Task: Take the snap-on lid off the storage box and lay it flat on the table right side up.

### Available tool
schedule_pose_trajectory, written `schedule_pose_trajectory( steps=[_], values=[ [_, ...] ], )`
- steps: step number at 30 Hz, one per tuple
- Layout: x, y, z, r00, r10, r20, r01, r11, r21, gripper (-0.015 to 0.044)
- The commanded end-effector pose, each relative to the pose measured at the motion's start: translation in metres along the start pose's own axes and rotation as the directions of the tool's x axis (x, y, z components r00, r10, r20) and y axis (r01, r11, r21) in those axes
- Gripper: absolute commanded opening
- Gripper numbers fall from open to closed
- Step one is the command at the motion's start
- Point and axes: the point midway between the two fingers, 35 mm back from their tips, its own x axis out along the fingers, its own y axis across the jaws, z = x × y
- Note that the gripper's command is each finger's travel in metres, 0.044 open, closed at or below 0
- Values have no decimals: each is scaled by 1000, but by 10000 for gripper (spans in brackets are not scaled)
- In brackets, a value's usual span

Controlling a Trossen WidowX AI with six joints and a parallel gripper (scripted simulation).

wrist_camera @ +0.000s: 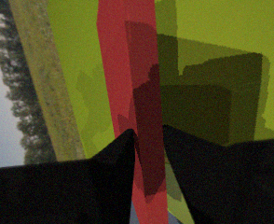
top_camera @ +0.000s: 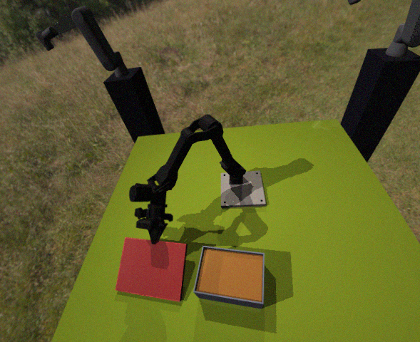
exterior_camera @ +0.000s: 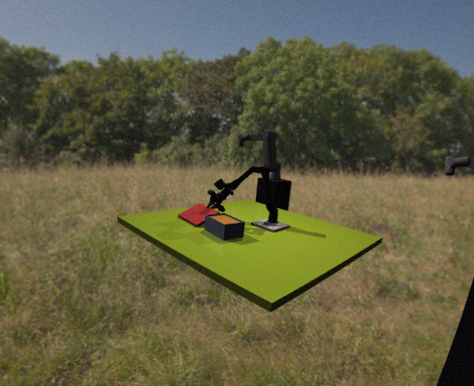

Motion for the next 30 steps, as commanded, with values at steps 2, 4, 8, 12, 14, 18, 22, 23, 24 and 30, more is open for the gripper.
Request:
schedule_pose_trajectory(
  steps=[2,4,8,12,14,18,22,23,24,30],
  values=[
    [10,-14,-6,1000,-27,-15,28,1000,15,0],
    [11,-16,-6,1000,-27,-15,28,1000,15,0],
    [13,-18,-6,1000,-27,-15,28,1000,15,0],
    [5,-5,0,1000,-24,-13,24,1000,13,79],
    [5,-5,0,1000,-27,-15,27,1000,15,131],
    [5,-5,0,1000,-27,-15,27,1000,15,236],
    [5,-6,0,1000,-27,-15,28,1000,15,301],
    [4,-8,-1,1000,-27,-15,28,1000,15,327],
    [3,-11,-2,999,-28,-15,28,1000,15,354],
    [-7,-20,-2,999,-29,-15,29,999,15,440]
  ],
)
